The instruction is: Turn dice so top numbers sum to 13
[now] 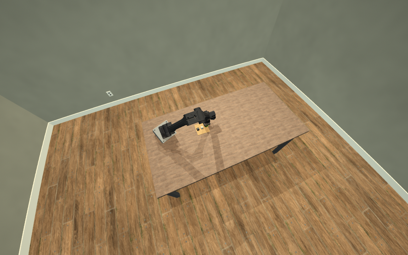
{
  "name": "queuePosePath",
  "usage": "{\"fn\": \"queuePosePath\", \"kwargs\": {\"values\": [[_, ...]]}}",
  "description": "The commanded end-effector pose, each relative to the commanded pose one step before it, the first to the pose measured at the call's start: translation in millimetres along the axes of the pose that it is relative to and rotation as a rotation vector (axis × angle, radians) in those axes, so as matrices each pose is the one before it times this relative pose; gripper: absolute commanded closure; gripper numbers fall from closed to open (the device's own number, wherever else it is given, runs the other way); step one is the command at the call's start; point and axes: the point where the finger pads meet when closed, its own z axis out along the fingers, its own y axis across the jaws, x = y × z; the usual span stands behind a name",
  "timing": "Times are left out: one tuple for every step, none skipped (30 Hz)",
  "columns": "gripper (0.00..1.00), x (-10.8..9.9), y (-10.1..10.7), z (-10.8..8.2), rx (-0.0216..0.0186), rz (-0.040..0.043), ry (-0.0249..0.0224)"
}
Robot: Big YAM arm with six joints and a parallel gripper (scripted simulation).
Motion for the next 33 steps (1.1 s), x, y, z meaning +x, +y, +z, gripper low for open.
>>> {"fn": "queuePosePath", "kwargs": {"values": [[0.80, -10.05, 2.64, 2.78, -0.00309, -0.00575, -0.01524], [0.80, 0.00, 0.00, 0.00, 0.00000, 0.00000, 0.00000], [0.80, 0.00, 0.00, 0.00, 0.00000, 0.00000, 0.00000], [0.80, 0.00, 0.00, 0.00, 0.00000, 0.00000, 0.00000], [0.80, 0.00, 0.00, 0.00, 0.00000, 0.00000, 0.00000], [0.80, 0.00, 0.00, 0.00, 0.00000, 0.00000, 0.00000], [0.80, 0.00, 0.00, 0.00, 0.00000, 0.00000, 0.00000], [0.80, 0.00, 0.00, 0.00, 0.00000, 0.00000, 0.00000], [0.80, 0.00, 0.00, 0.00, 0.00000, 0.00000, 0.00000], [0.80, 0.00, 0.00, 0.00, 0.00000, 0.00000, 0.00000], [0.80, 0.00, 0.00, 0.00, 0.00000, 0.00000, 0.00000], [0.80, 0.00, 0.00, 0.00, 0.00000, 0.00000, 0.00000], [0.80, 0.00, 0.00, 0.00, 0.00000, 0.00000, 0.00000], [0.80, 0.00, 0.00, 0.00, 0.00000, 0.00000, 0.00000], [0.80, 0.03, -0.02, 0.01, 0.00001, 0.00001, 0.00004], [0.80, 0.00, 0.00, 0.00, 0.00000, 0.00000, 0.00000], [0.80, 0.00, 0.00, 0.00, 0.00000, 0.00000, 0.00000], [0.80, 0.20, -0.10, 0.09, 0.00004, 0.00007, 0.00027], [0.80, 0.49, -0.24, 0.23, 0.00010, 0.00016, 0.00066], [0.80, 0.83, -0.41, 0.39, 0.00017, 0.00028, 0.00113], [0.80, 1.19, -0.58, 0.55, 0.00024, 0.00039, 0.00161], [0.80, 1.67, -0.74, 0.70, 0.00030, 0.00018, 0.00260], [0.80, 2.15, -0.86, 0.82, 0.00033, -0.00020, 0.00376], [0.80, 2.38, -0.95, 0.91, 0.00036, -0.00022, 0.00417], [0.80, 2.34, -0.35, 0.60, 0.00005, -0.00161, 0.00353], [0.80, 2.25, 0.04, 0.38, -0.00011, -0.00246, 0.00301], [0.80, 0.31, -0.21, 0.01, 0.00000, -0.00076, 0.00023], [0.80, 0.15, -0.20, 0.00, 0.00003, -0.00049, -0.00012], [0.80, 0.16, -0.16, 0.00, -0.00001, -0.00048, 0.00000], [0.80, 0.12, -0.13, 0.00, -0.00001, -0.00037, 0.00000], [0.80, 0.24, -0.08, 0.00, -0.00004, -0.00063, 0.00061], [0.80, 0.06, -0.07, 0.00, 0.00010, -0.00016, 0.00002], [0.80, 0.00, 0.00, 0.00, 0.00000, 0.00000, 0.00000]]}}
